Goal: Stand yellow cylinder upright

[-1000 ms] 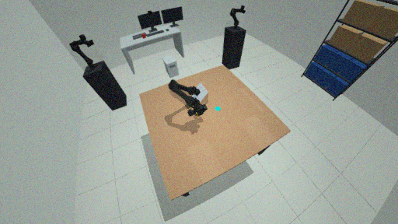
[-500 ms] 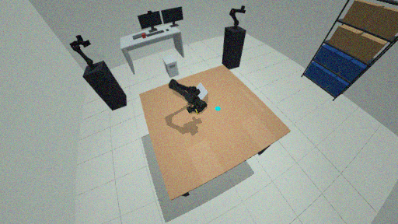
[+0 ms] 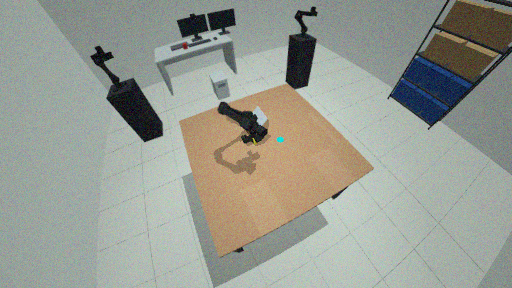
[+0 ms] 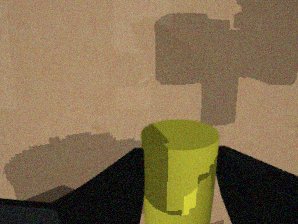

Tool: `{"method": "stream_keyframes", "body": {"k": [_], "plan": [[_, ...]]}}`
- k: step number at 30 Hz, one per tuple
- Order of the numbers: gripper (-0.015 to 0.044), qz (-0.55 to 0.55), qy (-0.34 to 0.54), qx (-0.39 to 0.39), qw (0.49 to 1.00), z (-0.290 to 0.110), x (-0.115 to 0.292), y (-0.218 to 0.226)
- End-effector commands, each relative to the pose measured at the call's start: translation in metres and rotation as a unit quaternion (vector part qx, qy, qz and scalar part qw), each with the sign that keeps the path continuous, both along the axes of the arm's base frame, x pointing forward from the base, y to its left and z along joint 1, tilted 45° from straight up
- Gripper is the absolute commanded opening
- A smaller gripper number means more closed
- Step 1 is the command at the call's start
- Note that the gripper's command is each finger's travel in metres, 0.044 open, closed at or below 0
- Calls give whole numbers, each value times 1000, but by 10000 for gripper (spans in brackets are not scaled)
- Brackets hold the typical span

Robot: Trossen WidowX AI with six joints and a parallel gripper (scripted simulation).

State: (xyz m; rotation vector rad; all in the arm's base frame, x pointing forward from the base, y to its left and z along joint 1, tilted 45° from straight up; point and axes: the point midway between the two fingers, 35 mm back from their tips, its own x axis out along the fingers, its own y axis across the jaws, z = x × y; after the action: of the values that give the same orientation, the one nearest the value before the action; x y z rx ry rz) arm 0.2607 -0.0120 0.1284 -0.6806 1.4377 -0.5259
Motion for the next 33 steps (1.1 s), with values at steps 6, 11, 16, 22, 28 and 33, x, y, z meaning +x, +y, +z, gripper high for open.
{"method": "stream_keyframes", "body": {"k": [6, 11, 16, 22, 28, 33], "plan": [[105, 68, 66, 2, 996, -16, 7, 25], [105, 105, 100, 2, 989, -25, 9, 38], [105, 142, 135, 1, 981, -34, 11, 51], [105, 185, 176, -1, 967, -46, 12, 67], [105, 227, 216, -4, 950, -58, 11, 83], [105, 262, 249, -7, 933, -68, 10, 96]]}}
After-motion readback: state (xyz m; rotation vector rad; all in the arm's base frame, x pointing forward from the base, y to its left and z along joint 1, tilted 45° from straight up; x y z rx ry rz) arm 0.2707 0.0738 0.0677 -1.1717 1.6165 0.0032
